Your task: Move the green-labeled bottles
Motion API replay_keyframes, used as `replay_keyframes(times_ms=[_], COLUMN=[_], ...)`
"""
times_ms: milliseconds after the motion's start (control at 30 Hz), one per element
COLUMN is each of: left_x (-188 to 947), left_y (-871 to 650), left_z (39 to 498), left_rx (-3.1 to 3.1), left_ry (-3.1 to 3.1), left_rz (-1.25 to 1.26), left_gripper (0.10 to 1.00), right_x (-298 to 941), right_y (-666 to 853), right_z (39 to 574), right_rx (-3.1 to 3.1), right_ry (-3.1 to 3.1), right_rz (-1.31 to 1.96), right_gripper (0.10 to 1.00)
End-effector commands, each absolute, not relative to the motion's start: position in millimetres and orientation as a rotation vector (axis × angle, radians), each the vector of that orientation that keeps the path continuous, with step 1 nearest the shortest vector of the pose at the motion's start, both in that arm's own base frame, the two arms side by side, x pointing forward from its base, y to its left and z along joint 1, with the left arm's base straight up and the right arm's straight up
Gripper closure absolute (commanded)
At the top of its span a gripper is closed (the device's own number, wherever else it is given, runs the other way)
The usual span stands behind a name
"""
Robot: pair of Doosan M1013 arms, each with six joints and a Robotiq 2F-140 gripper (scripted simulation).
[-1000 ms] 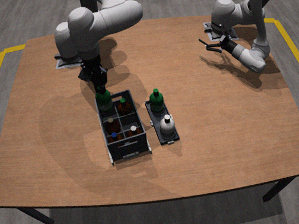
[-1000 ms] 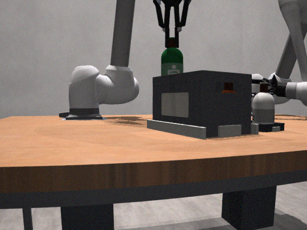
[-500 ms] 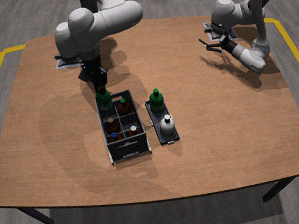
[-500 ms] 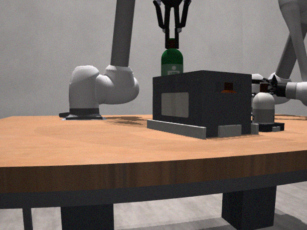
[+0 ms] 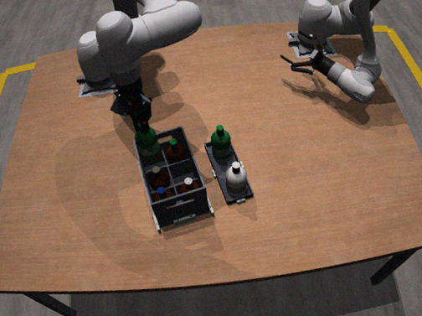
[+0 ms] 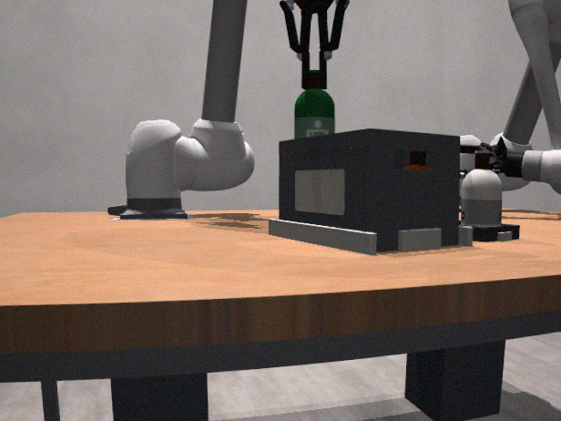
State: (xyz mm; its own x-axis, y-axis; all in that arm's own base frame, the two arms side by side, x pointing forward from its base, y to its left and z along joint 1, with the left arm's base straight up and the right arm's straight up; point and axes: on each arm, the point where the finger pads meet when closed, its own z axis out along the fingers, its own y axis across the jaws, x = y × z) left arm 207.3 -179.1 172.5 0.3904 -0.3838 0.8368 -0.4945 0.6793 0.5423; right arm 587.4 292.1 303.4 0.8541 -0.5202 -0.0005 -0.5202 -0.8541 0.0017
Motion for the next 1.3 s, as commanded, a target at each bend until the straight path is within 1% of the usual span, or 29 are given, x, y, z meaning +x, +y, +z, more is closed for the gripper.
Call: replay_keyframes(times_ms=[0,1267], left_x=[207.4,207.4], left_y=[-179.1,-179.1], left_z=[172.7,172.7], left_rx=[0.877,0.877], left_ry=[-1.212,-1.212], left_rz=[0.083,0.083], left_gripper=[0.098,0.098], right_x=[587.6,587.6], right_y=[292.3,292.3], right_z=[304.5,297.4], right_rx=[3.025,3.025], right_ry=[-0.849,-0.849], right_rz=[0.0,0.0], right_gripper=[0.999,0.999])
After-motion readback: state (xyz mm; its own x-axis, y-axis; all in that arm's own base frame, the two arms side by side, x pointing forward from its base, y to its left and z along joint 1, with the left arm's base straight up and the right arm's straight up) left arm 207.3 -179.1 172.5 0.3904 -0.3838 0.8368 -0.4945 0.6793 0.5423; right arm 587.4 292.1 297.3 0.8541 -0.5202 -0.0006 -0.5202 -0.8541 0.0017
